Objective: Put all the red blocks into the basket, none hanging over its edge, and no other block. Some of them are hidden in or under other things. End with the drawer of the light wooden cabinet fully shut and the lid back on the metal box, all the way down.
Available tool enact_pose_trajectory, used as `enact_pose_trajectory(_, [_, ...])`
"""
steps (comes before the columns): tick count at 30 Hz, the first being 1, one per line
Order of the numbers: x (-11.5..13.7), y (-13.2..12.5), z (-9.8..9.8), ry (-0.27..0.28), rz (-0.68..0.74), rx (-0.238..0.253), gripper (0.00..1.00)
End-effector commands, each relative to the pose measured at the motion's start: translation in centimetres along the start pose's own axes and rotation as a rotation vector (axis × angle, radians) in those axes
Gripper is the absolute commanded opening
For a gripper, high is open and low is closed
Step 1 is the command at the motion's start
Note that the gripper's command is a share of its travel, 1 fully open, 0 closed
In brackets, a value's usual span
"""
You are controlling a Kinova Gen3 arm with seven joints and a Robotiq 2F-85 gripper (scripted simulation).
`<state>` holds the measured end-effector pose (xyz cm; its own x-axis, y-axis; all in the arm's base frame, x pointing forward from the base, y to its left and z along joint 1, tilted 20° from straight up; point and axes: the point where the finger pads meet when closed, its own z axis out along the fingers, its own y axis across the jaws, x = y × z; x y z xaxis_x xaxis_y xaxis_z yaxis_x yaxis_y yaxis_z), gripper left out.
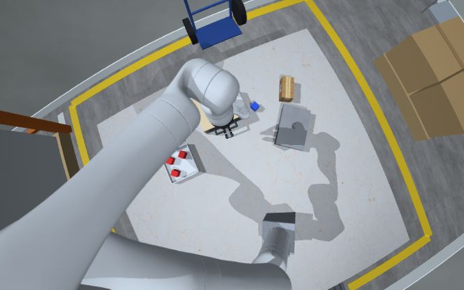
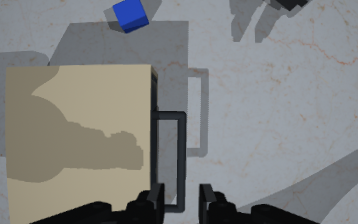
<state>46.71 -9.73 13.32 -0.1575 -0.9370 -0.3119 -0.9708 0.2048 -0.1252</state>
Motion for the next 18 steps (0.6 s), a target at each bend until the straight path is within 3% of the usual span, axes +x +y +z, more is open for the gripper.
enact_pose_trajectory(1, [0.0, 0.0, 0.0, 0.000, 0.000, 0.002, 0.30])
enact_pose_trajectory(18, [0.0, -0.1, 2.7, 0.000, 0.000, 0.002, 0.30])
